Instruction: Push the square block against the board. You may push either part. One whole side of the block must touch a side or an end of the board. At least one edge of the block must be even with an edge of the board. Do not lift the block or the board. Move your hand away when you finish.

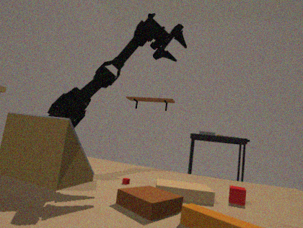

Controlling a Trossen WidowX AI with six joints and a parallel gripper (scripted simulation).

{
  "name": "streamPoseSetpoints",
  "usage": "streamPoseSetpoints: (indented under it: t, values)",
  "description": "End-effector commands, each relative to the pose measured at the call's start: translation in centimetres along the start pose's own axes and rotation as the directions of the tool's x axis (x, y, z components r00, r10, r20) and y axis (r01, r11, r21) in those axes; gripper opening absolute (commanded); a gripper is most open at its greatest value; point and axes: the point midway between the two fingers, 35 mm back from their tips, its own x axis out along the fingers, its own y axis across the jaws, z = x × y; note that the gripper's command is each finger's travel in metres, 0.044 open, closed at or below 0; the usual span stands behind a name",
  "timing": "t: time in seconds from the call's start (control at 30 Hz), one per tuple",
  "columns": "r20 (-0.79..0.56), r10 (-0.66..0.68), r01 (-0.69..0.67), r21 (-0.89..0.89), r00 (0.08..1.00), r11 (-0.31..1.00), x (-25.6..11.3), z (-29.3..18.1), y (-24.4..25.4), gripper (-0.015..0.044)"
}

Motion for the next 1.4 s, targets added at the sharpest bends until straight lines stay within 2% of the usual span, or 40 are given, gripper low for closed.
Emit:
streamPoseSetpoints:
  t: [0.0,0.47,0.6,0.9,1.37]
  values:
    - [0.0,0.0,0.0,0.0,1.0,1.0,0.0,0.0,0.0,0.0374]
    - [0.089,-0.018,0.006,0.136,0.996,0.991,1.7,-1.3,-0.4,0.0006]
    - [0.119,-0.048,0.028,0.166,0.992,0.986,2.1,-1.6,-0.5,0.0]
    - [0.132,-0.082,0.02,0.417,0.988,0.909,3.7,-5.1,-1.7,0.0]
    - [0.092,-0.121,0.006,0.772,0.988,0.635,6.9,-11.9,-2.0,0.0]
